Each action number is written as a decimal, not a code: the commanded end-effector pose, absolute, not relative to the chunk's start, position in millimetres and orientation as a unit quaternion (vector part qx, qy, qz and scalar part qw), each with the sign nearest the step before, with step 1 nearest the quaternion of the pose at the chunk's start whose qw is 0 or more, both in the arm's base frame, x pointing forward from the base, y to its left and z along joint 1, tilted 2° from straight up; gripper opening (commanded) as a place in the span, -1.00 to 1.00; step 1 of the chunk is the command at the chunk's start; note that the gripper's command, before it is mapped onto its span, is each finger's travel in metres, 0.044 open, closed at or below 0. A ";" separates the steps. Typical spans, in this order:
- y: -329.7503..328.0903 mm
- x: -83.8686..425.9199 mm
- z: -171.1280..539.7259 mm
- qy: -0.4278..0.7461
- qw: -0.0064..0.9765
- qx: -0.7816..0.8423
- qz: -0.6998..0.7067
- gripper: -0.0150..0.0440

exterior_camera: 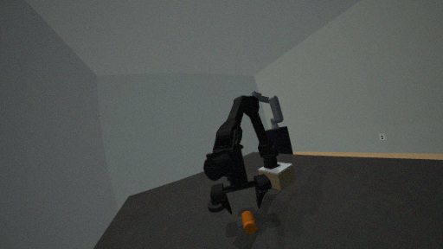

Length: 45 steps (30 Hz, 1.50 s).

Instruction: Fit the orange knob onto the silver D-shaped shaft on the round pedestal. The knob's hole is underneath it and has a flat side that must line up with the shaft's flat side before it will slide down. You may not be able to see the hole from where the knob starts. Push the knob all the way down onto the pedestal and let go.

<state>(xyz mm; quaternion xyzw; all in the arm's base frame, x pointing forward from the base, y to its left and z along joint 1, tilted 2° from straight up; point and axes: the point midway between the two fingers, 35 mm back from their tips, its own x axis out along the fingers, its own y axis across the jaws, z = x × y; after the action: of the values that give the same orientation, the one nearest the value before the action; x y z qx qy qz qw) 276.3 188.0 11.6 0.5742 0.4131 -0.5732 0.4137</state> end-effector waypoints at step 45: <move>196.9 276.9 23.7 0.685 0.682 -0.181 0.181 1.00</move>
<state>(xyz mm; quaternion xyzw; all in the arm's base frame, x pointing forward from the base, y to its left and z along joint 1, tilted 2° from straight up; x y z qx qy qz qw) 275.0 192.1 20.3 0.0996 0.7013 -0.1039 0.6982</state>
